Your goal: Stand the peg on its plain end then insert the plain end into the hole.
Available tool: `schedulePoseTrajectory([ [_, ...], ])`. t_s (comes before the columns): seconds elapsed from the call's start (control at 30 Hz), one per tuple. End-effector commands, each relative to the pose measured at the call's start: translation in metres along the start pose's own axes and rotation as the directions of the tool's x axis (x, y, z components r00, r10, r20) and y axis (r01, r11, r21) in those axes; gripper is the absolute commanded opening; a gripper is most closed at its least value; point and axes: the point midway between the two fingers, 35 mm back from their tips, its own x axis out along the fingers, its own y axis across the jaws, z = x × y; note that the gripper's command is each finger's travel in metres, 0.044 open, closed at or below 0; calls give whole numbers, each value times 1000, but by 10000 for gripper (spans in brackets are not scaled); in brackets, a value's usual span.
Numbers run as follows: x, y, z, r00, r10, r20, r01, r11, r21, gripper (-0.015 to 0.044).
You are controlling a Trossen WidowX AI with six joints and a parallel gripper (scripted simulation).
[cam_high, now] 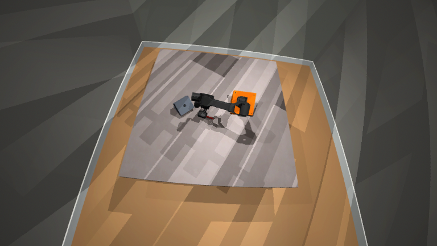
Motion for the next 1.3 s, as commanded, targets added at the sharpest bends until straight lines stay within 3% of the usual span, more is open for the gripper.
schedulePoseTrajectory([
  [0.0,5,0,-1,1000,4,-13,-5,1000,-16,440],
  [1.27,66,0,-1,1000,5,-13,-6,1000,-16,440],
])
